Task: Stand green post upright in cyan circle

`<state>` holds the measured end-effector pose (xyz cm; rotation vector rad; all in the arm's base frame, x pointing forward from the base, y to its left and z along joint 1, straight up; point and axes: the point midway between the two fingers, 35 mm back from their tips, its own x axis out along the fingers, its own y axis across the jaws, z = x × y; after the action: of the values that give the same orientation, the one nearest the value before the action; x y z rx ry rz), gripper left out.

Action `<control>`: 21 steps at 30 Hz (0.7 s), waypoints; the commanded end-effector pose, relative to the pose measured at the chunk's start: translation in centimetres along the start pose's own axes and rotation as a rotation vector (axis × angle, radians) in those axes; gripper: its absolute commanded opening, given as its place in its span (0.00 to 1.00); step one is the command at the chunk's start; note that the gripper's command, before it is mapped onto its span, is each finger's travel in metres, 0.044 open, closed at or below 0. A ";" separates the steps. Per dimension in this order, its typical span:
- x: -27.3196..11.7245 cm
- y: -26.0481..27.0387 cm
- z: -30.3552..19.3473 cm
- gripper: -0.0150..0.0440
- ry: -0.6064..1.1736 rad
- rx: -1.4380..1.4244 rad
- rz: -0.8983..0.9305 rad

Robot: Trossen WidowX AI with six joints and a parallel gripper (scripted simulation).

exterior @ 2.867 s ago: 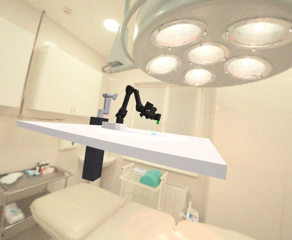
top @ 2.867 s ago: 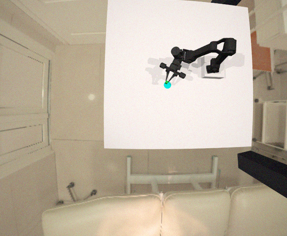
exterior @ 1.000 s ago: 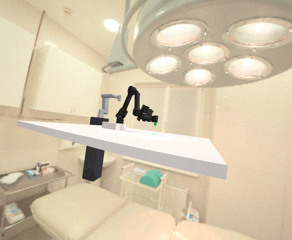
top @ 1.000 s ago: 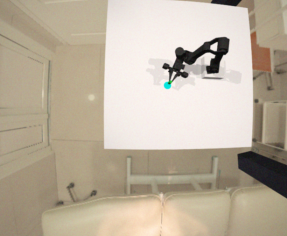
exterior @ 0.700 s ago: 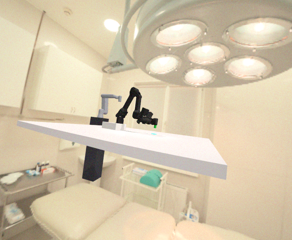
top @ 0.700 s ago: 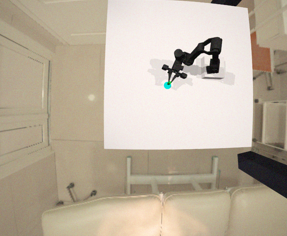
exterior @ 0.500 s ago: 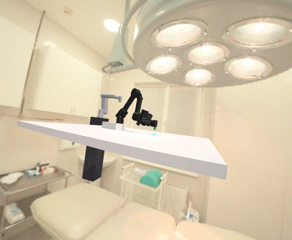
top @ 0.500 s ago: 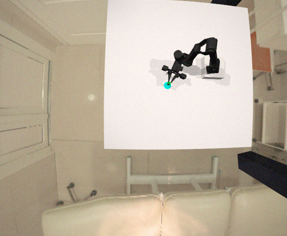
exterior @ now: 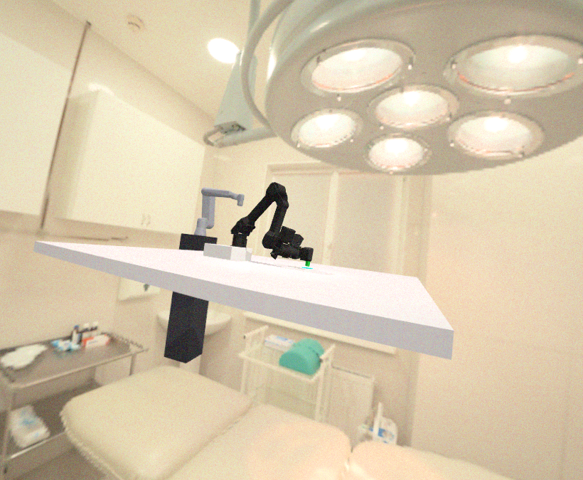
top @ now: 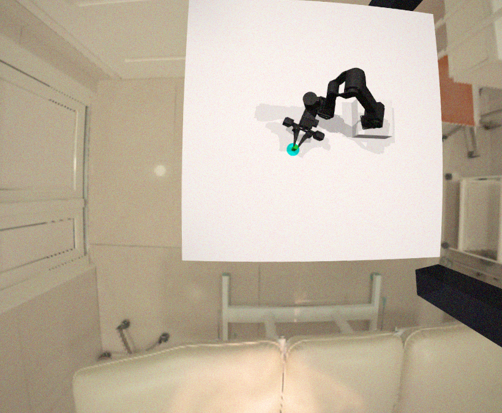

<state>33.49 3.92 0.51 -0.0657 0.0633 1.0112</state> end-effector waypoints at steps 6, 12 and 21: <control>0.1 0.0 -0.6 0.29 0.001 0.004 -0.002; 0.1 0.0 -0.6 0.38 0.001 0.004 -0.002; 0.1 0.0 -0.6 0.78 0.001 0.004 -0.002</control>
<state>33.50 3.96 0.00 -0.0658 0.0630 1.0122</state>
